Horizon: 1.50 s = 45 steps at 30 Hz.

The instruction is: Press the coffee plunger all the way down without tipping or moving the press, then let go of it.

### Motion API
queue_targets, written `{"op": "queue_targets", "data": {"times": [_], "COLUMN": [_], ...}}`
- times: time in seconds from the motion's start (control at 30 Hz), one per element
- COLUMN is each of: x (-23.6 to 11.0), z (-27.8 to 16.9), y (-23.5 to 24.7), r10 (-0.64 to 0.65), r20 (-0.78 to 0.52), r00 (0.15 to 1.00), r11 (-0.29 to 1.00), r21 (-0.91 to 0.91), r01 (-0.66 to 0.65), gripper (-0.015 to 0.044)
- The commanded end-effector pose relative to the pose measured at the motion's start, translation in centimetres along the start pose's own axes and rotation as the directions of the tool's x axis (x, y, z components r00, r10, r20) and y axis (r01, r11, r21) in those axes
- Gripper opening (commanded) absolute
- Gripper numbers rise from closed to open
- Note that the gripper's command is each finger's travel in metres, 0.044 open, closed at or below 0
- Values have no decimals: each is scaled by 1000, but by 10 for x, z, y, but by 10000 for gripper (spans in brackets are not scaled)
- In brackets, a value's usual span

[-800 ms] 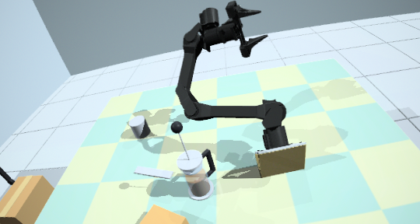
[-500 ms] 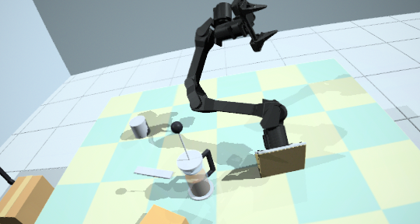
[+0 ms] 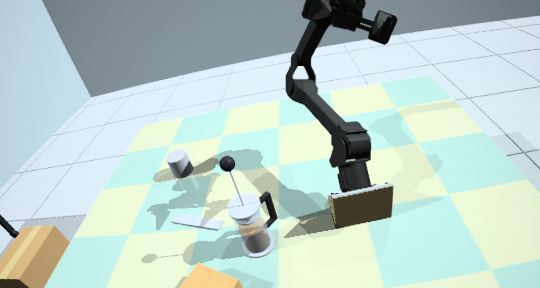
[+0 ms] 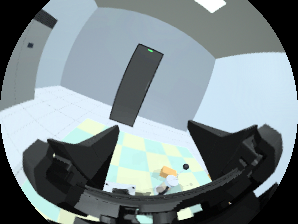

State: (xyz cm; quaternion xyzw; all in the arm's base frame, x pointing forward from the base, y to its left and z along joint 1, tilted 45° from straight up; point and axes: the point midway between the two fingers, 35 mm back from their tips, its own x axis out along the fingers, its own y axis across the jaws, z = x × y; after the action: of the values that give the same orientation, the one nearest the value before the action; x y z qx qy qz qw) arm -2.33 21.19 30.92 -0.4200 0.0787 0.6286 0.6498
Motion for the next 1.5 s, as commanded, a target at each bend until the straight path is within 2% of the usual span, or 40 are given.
{"op": "queue_targets", "data": {"times": [0.0, 0.07, 0.2, 0.33, 0.43, 0.5, 0.63, 0.87, 1.47], "x": [52, 72, 104, 126, 134, 135, 134, 129, 134], "z": [-23, -37, -76, -127, -166, -180, -189, -232, -248], "y": [-31, -49, -86, -119, -139, -145, -142, -117, -125], "r10": [-196, -274, -399, -468, -489, -492, -492, -493, -490], "r20": [-245, -350, -557, -727, -809, -830, -833, -832, -834], "r00": [949, 896, 729, 502, 324, 262, 254, 254, 252], "r11": [957, 908, 761, 557, 401, 349, 342, 341, 338], "r21": [165, 214, 242, 198, 121, 88, 84, 84, 85], "r01": [240, 362, 602, 806, 908, 933, 936, 936, 937], "gripper": [440, 440, 440, 440, 440, 440, 440, 440, 440]}}
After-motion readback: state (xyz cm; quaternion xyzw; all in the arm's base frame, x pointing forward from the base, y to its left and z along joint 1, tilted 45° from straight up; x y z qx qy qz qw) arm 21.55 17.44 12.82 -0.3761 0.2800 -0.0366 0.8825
